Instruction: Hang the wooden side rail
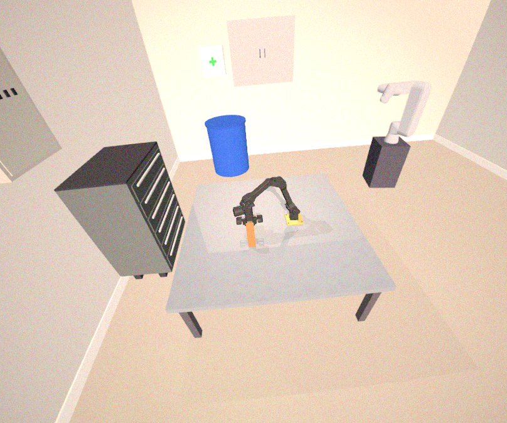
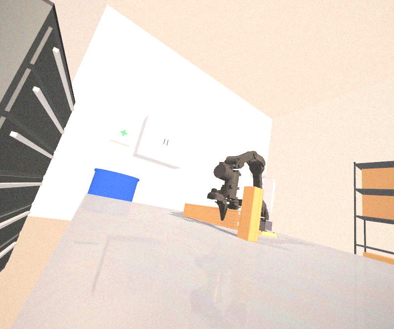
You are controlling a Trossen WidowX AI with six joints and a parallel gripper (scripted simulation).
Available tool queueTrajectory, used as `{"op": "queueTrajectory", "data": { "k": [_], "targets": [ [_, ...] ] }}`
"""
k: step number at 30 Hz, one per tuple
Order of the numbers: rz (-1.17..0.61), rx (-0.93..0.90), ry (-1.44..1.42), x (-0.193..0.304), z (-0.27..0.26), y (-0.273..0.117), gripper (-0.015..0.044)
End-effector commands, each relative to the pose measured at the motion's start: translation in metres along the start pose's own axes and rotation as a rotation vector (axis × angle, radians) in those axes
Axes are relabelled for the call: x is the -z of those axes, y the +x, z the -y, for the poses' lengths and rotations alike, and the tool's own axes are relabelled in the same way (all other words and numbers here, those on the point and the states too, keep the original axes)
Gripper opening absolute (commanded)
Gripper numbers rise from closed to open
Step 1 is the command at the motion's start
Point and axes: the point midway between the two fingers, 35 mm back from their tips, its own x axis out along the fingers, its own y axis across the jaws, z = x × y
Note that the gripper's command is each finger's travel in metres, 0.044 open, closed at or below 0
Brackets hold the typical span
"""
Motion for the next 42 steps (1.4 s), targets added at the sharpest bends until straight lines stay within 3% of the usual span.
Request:
{"op": "queueTrajectory", "data": {
  "k": [1, 42],
  "targets": [
    [-0.006, -0.002, 0.003, 0.0021, -0.0003, -0.0021, 0.0],
    [-0.007, -0.002, 0.003, 0.006, -0.0008, -0.0013, 0.0]
  ]
}}
